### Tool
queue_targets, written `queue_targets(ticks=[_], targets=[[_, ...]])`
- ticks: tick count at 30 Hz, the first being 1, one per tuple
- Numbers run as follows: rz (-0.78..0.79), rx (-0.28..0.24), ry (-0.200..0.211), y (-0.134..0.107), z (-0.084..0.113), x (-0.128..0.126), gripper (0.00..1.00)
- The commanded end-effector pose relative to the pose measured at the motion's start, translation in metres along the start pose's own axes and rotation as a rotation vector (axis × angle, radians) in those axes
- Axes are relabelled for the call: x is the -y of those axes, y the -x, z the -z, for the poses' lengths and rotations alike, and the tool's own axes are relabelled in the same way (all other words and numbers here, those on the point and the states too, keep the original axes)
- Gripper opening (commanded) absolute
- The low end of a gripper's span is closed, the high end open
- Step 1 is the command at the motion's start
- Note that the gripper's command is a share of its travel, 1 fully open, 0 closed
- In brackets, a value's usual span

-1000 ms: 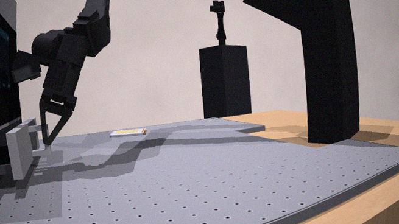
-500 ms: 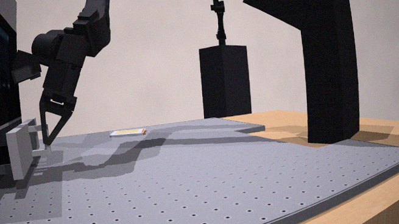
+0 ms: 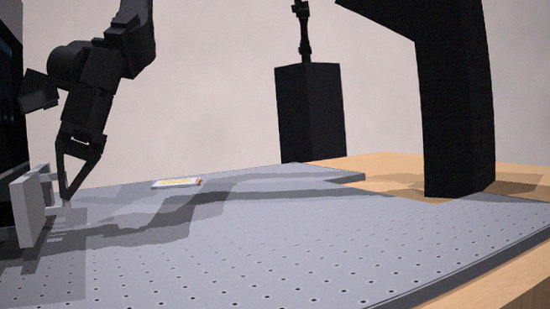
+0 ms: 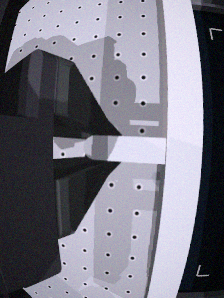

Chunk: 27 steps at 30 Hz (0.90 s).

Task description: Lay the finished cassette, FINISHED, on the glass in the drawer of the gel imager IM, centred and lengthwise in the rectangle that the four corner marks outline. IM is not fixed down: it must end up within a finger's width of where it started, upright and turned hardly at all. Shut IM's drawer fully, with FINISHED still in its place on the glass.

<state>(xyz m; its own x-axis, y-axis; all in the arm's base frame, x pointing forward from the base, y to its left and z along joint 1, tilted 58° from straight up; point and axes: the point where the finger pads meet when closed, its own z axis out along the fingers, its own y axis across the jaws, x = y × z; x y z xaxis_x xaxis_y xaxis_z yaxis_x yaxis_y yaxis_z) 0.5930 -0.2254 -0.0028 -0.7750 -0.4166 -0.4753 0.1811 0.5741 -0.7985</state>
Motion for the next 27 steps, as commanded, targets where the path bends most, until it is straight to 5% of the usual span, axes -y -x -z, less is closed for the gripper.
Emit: queue_targets(ticks=[1, 3, 27], targets=[[-0.021, -0.066, 0.004, -0.068, -0.009, -0.029, 0.08], [-0.055, -0.040, -0.022, -0.069, -0.008, -0.029, 0.08], [-0.045, -0.053, -0.016, -0.055, -0.004, -0.019, 0.08]])
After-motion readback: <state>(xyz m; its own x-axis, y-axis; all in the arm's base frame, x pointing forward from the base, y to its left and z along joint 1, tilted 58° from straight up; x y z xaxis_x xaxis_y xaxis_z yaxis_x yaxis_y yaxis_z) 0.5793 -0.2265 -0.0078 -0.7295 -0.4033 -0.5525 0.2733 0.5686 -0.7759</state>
